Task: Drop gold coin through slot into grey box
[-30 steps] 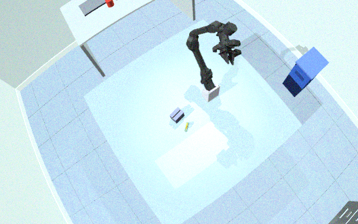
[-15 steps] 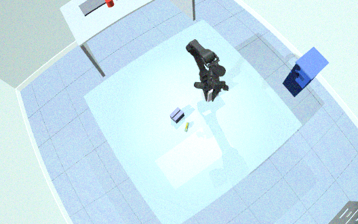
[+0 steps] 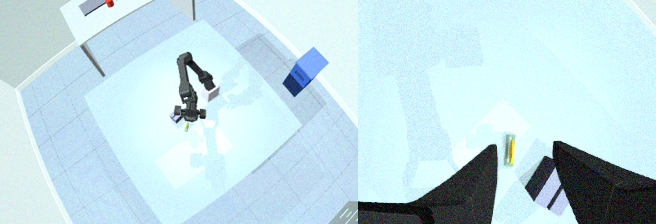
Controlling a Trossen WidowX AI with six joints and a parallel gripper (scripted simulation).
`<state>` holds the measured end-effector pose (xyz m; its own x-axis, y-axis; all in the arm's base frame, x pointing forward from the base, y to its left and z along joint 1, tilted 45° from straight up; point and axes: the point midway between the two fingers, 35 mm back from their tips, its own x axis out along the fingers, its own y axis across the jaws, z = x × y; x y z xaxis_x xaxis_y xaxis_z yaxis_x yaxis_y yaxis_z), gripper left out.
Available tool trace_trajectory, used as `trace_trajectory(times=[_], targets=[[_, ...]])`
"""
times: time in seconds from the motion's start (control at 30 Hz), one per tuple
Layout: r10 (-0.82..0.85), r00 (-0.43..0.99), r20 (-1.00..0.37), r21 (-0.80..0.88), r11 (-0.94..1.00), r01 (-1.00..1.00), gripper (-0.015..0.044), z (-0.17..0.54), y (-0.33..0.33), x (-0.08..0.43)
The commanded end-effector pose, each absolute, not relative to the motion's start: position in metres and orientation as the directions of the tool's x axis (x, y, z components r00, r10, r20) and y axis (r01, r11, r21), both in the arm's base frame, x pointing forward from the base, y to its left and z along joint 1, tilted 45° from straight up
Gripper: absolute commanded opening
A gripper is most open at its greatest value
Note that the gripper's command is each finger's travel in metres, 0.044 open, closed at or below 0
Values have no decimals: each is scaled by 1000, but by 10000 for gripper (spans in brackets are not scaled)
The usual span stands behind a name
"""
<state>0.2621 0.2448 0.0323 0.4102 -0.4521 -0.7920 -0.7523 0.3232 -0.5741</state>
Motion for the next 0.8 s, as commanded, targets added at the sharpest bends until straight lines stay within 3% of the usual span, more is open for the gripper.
trace_trajectory(times=[0.0, 0.27, 0.77], targets=[[-581, 274, -766, -553, 379, -742, 161, -3, 186, 283], [-694, 89, -714, -555, 485, -676, 161, -42, 115, 291], [-697, 86, -712, -557, 486, -674, 161, -70, 90, 291]])
